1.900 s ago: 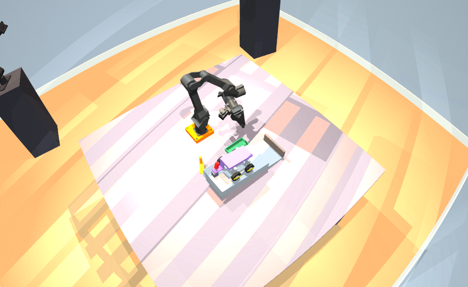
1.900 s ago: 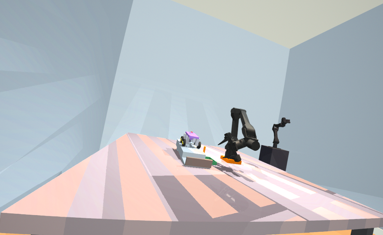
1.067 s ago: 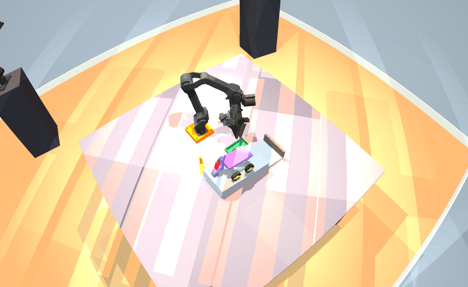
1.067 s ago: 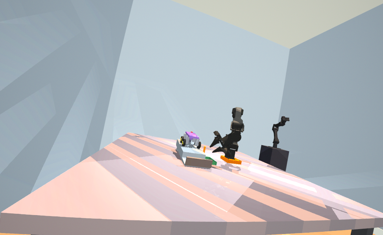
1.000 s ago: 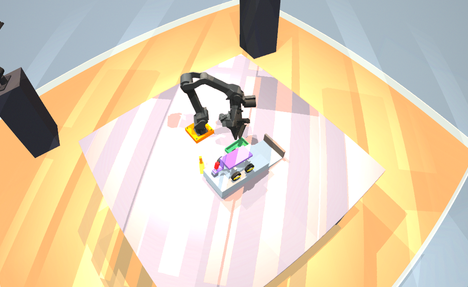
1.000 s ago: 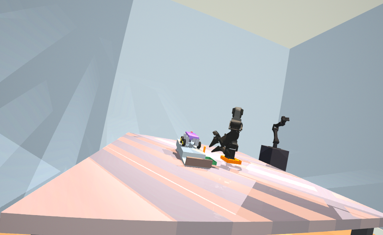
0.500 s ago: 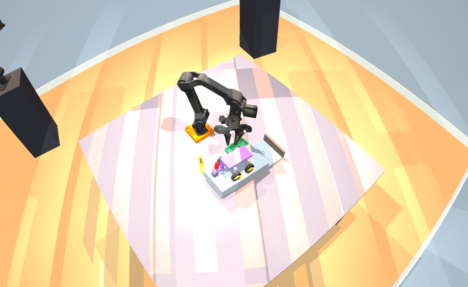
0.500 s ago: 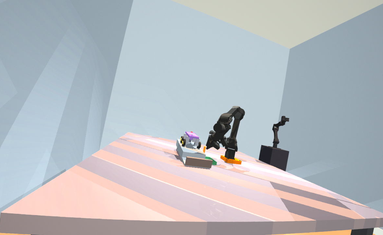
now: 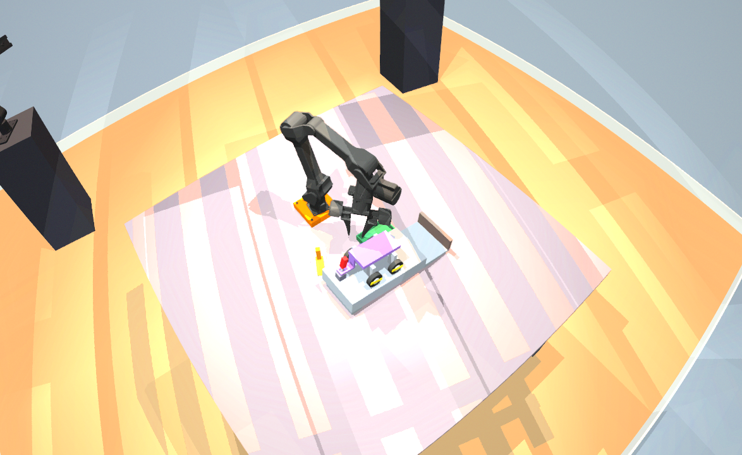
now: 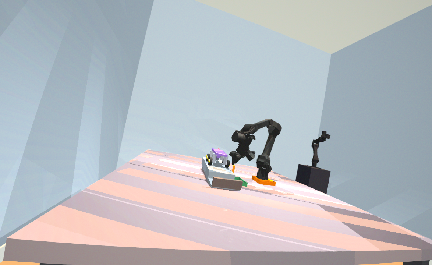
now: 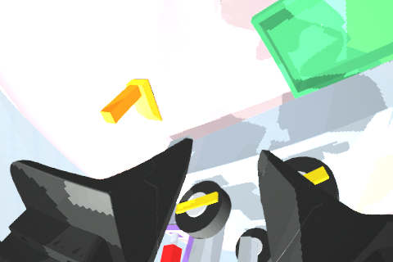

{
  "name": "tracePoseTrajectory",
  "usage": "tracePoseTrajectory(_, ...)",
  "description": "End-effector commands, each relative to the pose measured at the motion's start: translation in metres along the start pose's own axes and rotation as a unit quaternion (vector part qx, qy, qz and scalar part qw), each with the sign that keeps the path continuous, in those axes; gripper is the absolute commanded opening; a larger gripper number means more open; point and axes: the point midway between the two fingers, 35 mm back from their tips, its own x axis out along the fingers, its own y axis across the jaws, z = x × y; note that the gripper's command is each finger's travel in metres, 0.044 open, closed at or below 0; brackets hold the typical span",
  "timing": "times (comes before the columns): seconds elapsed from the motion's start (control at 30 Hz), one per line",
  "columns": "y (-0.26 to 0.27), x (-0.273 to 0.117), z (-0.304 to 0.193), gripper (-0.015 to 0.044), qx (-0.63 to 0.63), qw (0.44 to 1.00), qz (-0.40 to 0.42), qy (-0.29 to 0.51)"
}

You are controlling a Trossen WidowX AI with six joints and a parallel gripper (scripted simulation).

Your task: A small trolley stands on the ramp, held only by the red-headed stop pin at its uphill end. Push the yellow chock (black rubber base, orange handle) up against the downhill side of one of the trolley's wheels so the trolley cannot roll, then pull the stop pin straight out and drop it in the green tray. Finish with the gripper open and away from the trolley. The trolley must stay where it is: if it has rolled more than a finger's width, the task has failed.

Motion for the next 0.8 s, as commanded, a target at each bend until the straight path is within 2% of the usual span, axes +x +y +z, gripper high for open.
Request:
tracePoseTrajectory(0.0,0.008,-0.002,-0.01,0.019,0.072,0.997,-0.005,-0.024)
tracePoseTrajectory(0.37,0.043,0.004,-0.031,0.019,0.257,0.962,0.015,-0.089)
tracePoseTrajectory(0.77,0.086,0.007,-0.047,0.019,0.451,0.879,0.036,-0.148)
